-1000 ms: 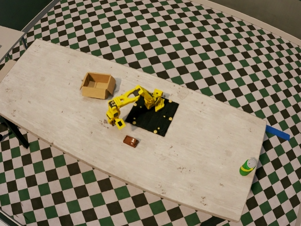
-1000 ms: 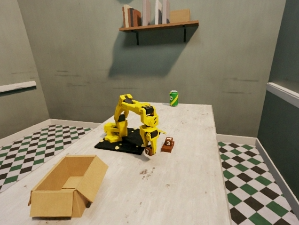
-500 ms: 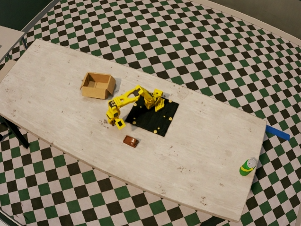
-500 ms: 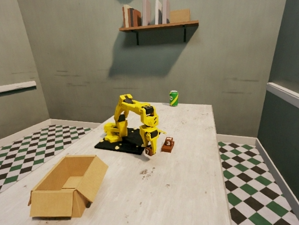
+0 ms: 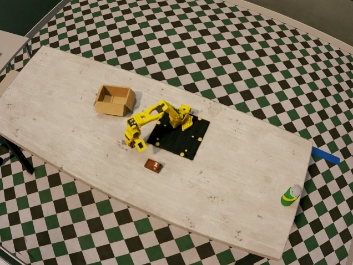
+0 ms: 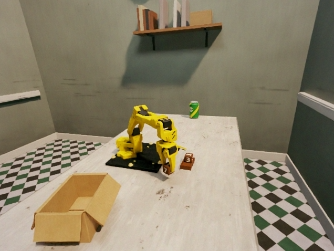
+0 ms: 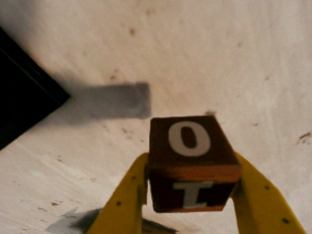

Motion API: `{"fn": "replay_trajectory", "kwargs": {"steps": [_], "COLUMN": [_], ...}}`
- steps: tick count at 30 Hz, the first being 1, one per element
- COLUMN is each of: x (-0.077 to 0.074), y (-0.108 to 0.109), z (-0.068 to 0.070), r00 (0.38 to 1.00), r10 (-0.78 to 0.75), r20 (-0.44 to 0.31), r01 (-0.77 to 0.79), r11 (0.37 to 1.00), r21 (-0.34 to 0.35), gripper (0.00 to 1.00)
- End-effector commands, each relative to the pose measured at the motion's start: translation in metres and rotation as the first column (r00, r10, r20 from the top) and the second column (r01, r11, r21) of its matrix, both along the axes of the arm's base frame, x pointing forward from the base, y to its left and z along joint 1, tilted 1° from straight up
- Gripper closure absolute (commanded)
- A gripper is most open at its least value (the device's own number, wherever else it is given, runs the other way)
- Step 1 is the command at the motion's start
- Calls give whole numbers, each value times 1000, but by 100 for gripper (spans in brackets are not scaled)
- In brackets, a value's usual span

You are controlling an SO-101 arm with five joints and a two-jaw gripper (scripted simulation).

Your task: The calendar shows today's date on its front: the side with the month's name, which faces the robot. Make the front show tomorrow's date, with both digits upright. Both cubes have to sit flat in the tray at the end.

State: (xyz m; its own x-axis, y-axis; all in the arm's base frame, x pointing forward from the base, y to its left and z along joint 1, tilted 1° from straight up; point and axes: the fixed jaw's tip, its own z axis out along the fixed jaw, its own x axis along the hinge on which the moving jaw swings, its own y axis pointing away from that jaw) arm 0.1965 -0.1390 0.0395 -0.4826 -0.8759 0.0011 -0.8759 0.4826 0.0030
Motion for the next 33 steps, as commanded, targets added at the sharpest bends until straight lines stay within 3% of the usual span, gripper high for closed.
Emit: {"fn": "replay_trajectory", "kwargs": {"steps": [1, 33], "x": [-1, -1], "y": [3, 3], "z": [-6, -17], "r00": [1000, 1000], "r10": [14, 14], "r20": [-16, -16], "r01": [-14, -14], "r11": [1000, 1000], "r21": [13, 13], "gripper": [100, 100]}}
